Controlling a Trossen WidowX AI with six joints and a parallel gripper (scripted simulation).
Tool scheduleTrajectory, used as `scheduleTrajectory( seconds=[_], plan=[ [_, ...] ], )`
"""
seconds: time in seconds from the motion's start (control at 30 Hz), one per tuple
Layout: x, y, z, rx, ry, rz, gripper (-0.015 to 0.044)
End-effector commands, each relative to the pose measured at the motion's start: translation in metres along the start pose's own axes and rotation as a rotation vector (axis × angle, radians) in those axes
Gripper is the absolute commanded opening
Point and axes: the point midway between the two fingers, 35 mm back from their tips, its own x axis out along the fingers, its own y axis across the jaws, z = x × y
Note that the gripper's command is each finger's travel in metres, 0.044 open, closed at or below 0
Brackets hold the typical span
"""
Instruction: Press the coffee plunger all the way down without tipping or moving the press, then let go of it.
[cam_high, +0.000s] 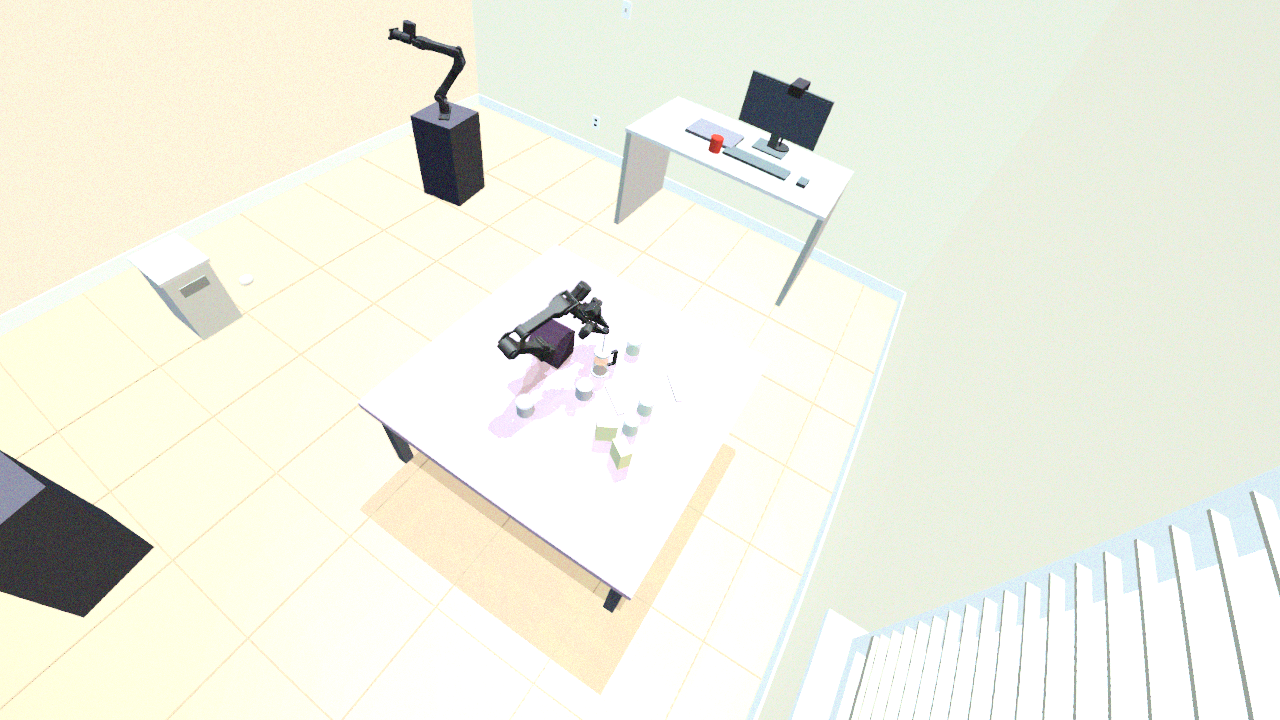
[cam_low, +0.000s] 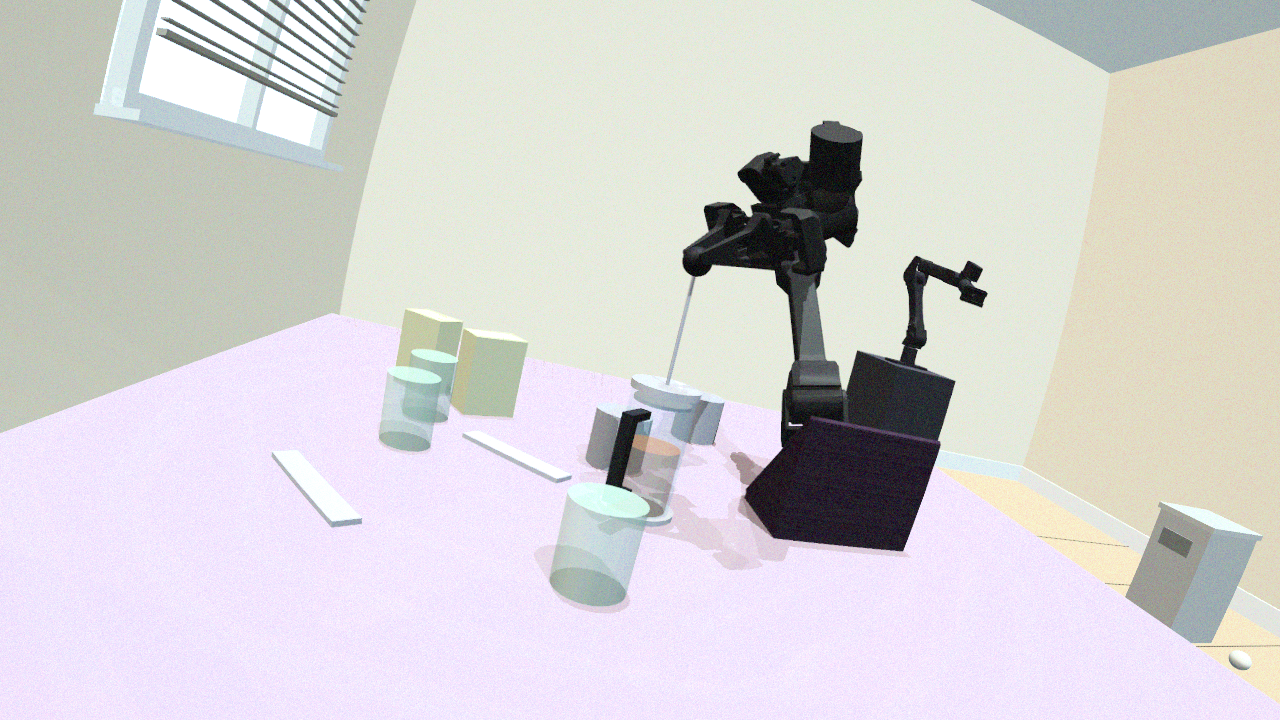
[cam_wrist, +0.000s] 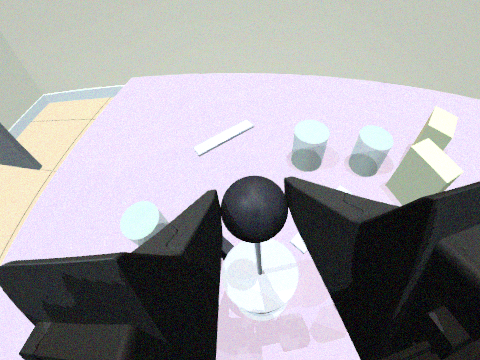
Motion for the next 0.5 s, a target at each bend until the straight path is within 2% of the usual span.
scheduleTrajectory(
  seconds=[0.0, 0.47],
  plan=[
    [0.002, 0.000, -0.003, -0.006, 0.003, 0.000, 0.0126],
    [0.016, 0.002, -0.021, -0.005, 0.004, 0.001, 0.0126]
  ],
)
